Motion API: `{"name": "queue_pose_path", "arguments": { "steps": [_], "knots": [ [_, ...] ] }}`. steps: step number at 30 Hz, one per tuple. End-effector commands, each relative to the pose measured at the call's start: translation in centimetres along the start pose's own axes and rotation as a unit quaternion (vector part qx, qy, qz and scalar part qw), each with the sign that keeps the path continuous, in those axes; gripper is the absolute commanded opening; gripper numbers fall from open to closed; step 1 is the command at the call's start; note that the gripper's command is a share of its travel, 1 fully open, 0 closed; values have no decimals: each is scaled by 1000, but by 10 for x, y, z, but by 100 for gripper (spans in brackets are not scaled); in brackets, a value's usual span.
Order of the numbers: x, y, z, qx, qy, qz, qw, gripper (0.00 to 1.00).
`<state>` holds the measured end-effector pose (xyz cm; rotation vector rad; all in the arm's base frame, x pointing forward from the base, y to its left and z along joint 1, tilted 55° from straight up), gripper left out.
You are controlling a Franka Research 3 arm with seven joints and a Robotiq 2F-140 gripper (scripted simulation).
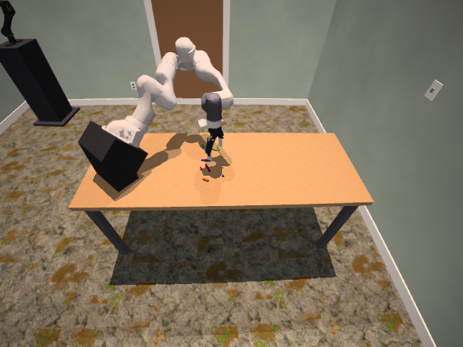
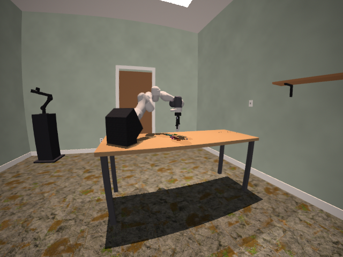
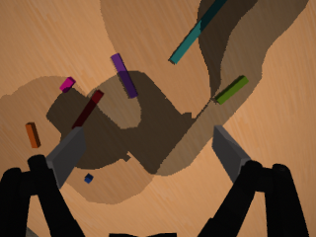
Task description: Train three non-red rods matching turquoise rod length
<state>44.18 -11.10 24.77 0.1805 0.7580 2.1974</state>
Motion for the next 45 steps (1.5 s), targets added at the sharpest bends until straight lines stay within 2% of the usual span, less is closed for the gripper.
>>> {"name": "queue_pose_path", "arguments": {
  "steps": [1, 12, 27, 29, 30, 45],
  "knots": [
    [2, -1, 2, 2, -84, 3, 996, 100],
    [3, -1, 5, 2, -150, 2, 989, 100],
    [5, -1, 8, 3, -272, 2, 962, 100],
    [5, -1, 8, 3, -272, 2, 962, 100],
    [5, -1, 9, 3, -292, 2, 957, 100],
    [7, 0, 12, 3, -390, 2, 921, 100]
  ]
}}
Point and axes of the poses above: the point where the finger pads meet when closed, its own y axis back along the fingers, its own z axis across the jaws, x = y × z, the point moved 4 cm from there along y, back along the fingers, and after that the axes turned 5 degrees about -y, right-handed, at the moved point
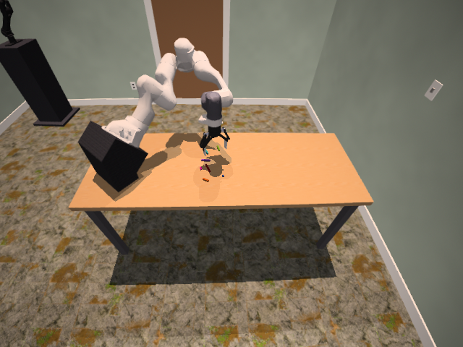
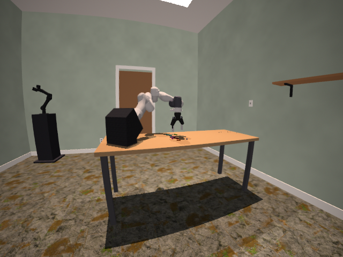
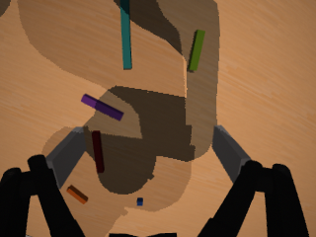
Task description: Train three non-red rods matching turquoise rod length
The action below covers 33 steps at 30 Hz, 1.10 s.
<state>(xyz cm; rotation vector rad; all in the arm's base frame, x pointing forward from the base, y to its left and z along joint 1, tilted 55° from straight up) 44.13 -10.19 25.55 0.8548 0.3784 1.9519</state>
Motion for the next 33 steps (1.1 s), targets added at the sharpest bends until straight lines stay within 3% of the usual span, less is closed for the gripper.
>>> {"name": "queue_pose_path", "arguments": {
  "steps": [1, 18, 33],
  "knots": [
    [2, -1, 1, 3, -69, 0, 998, 100],
    [6, -1, 2, 3, -193, 0, 981, 100],
    [10, -1, 3, 4, -314, -1, 949, 100]
  ]
}}
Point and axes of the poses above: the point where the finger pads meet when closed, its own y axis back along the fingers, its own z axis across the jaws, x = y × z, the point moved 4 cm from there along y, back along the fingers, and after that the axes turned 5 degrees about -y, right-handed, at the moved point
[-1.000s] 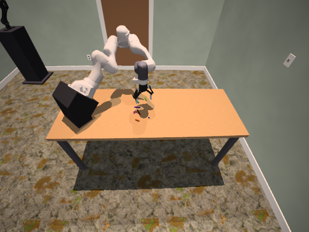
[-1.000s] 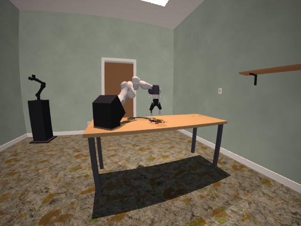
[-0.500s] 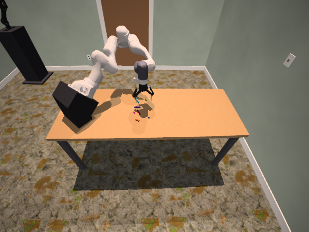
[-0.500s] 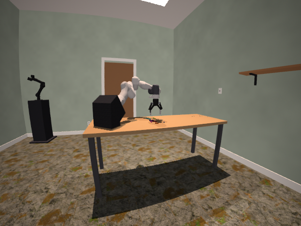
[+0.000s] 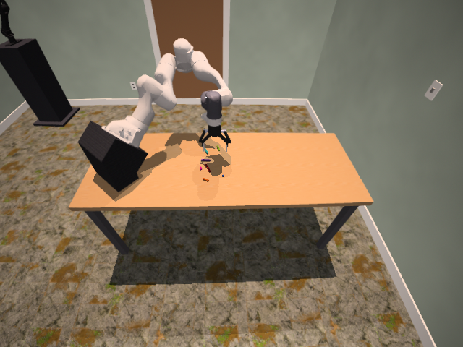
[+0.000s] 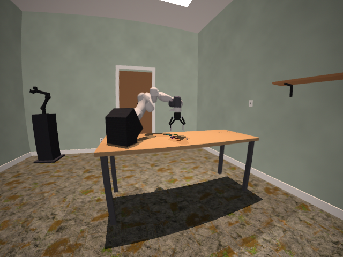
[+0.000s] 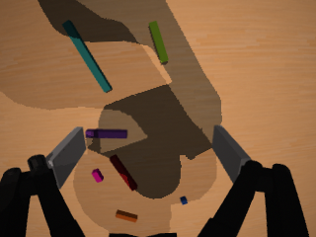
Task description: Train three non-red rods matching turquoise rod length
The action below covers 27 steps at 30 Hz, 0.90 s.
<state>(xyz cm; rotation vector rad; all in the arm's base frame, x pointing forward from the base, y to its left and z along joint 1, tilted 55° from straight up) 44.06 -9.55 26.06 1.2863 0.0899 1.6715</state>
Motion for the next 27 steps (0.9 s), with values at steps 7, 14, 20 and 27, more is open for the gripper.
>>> {"name": "queue_pose_path", "arguments": {
  "steps": [7, 14, 20, 27],
  "knots": [
    [4, -1, -1, 3, -126, -2, 992, 100],
    [6, -1, -1, 3, -178, -2, 984, 100],
    [7, -1, -2, 3, -220, -2, 975, 100],
    [9, -1, -2, 3, -271, -2, 963, 100]
  ]
}}
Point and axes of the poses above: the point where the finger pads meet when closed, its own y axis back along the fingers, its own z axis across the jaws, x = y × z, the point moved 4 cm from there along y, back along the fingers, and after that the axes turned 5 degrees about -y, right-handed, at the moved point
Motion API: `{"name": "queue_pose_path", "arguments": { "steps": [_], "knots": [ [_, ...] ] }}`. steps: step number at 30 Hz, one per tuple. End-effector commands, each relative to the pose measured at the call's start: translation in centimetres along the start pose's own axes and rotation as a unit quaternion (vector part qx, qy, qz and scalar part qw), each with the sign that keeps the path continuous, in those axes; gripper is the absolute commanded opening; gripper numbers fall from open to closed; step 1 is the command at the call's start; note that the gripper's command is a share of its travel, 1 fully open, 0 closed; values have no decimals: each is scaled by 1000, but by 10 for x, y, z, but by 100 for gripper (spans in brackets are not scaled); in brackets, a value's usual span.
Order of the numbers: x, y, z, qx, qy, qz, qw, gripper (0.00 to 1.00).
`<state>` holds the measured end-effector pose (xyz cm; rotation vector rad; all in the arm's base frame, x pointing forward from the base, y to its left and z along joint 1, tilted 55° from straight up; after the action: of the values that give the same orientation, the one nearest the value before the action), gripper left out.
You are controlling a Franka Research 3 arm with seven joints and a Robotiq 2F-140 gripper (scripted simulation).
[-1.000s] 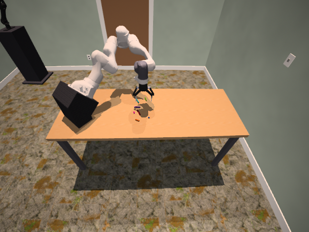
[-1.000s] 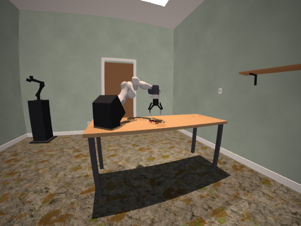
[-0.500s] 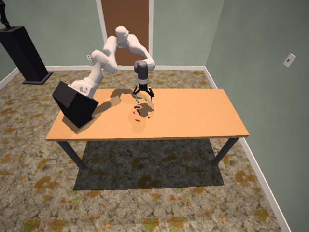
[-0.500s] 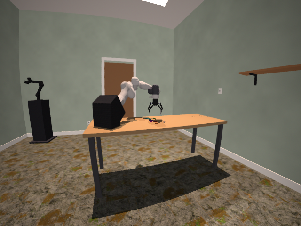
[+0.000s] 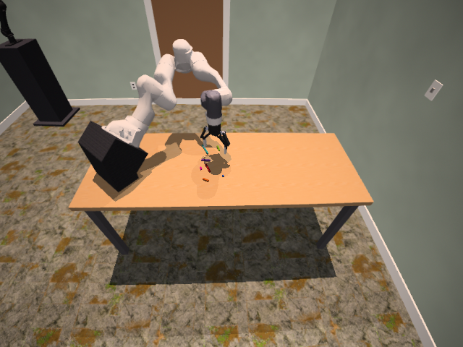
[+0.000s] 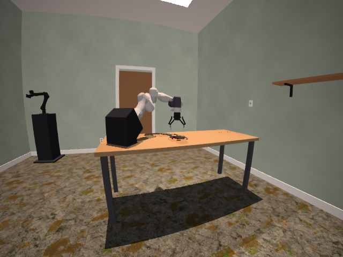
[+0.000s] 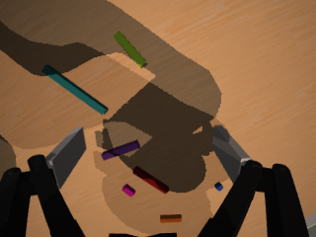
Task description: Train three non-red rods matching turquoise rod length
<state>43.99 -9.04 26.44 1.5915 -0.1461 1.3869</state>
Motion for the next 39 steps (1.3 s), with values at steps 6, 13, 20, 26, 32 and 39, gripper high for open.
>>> {"name": "queue_pose_path", "arguments": {
  "steps": [6, 13, 20, 26, 32, 39],
  "knots": [
    [3, -1, -3, 2, -121, -3, 993, 100],
    [4, -1, -3, 2, -164, -3, 986, 100],
    [4, -1, -3, 2, -165, -3, 986, 100],
    [4, -1, -3, 2, -165, -3, 986, 100],
    [4, -1, -3, 2, -165, -3, 986, 100],
    [4, -1, -3, 2, -165, -3, 986, 100]
  ]
}}
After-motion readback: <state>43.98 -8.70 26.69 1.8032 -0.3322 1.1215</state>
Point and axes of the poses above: the point where the finger pads meet when closed, its own y axis back along the fingers, its own z axis across the jaws, x = y × z, the point moved 4 cm from there along y, back along the fingers, and after that the axes turned 5 degrees about -y, right-handed, at the moved point
